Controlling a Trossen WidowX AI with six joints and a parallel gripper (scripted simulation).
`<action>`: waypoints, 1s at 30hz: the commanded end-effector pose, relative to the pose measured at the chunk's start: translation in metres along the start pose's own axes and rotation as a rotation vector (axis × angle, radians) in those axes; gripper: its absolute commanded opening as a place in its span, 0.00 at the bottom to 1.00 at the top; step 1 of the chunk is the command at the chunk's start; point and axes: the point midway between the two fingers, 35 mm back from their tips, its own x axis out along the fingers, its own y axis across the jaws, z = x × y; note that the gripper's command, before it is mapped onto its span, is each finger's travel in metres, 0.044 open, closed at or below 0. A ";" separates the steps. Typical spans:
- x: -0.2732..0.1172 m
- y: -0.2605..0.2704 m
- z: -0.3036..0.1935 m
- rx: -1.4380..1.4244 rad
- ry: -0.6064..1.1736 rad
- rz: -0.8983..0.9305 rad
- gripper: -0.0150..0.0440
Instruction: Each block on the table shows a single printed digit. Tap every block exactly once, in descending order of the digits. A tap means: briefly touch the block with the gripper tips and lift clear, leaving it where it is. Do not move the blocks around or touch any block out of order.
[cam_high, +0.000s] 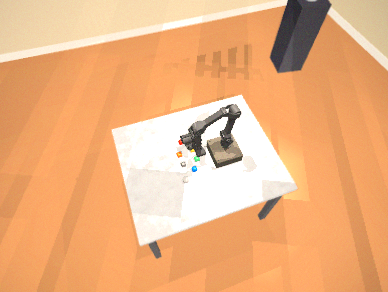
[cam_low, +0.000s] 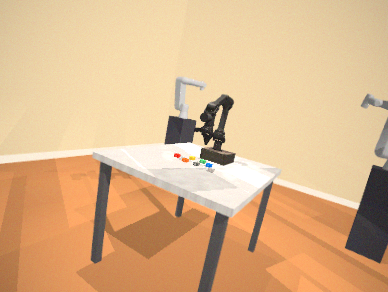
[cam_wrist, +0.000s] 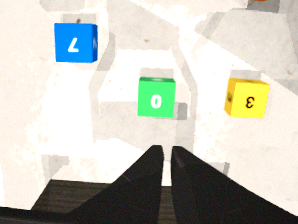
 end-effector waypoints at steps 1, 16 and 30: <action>0.003 -0.004 -0.006 -0.007 -0.014 -0.004 0.29; 0.086 -0.004 -0.005 -0.007 -0.013 -0.004 0.29; 0.108 -0.004 -0.005 -0.007 -0.013 -0.004 0.29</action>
